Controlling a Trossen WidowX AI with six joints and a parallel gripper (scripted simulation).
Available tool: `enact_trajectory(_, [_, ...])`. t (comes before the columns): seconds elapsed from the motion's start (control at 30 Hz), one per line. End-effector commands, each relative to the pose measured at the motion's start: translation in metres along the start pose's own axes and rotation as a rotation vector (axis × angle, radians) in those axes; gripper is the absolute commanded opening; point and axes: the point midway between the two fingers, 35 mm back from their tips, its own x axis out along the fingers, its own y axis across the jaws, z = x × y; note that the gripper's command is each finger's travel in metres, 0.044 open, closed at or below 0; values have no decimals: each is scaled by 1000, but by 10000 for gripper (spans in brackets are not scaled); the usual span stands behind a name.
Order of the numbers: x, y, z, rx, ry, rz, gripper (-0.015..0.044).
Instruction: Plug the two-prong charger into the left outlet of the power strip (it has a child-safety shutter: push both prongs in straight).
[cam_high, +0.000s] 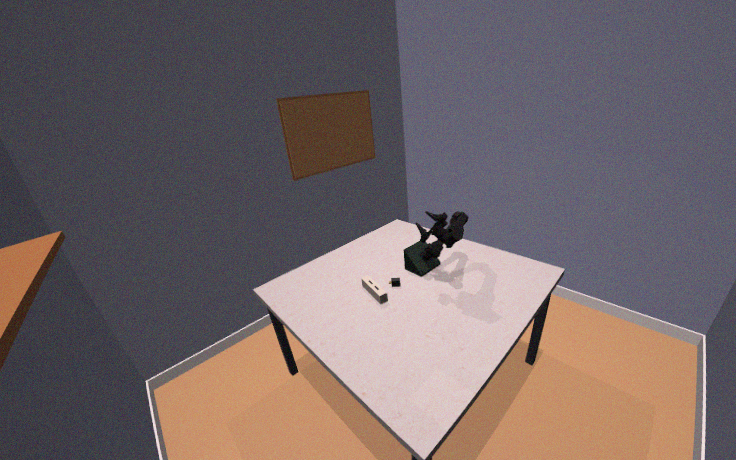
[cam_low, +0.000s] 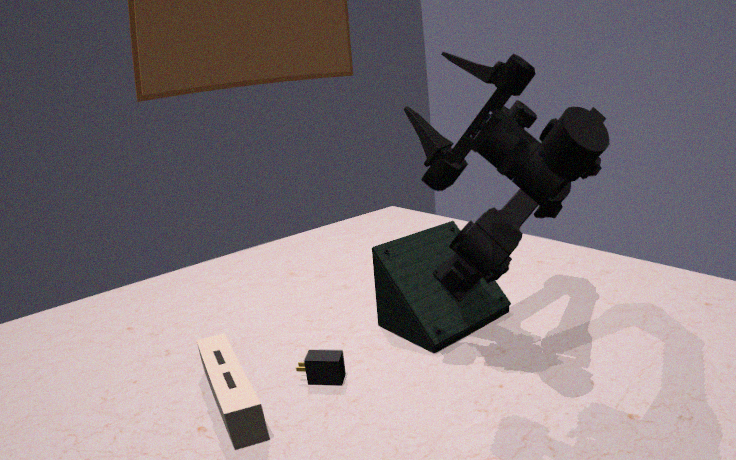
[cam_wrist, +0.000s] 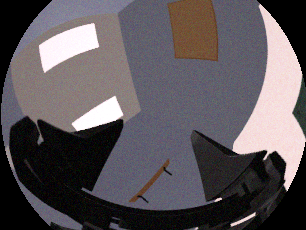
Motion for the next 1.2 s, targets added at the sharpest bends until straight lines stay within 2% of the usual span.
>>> enact_trajectory(0.0, [0,0,0,-5,1,-1,426])
enact_trajectory(0.03, [0,-1,-2,-19,5,-5,440])
enact_trajectory(1.17, [13,-83,-74,-911,284,-362,440])
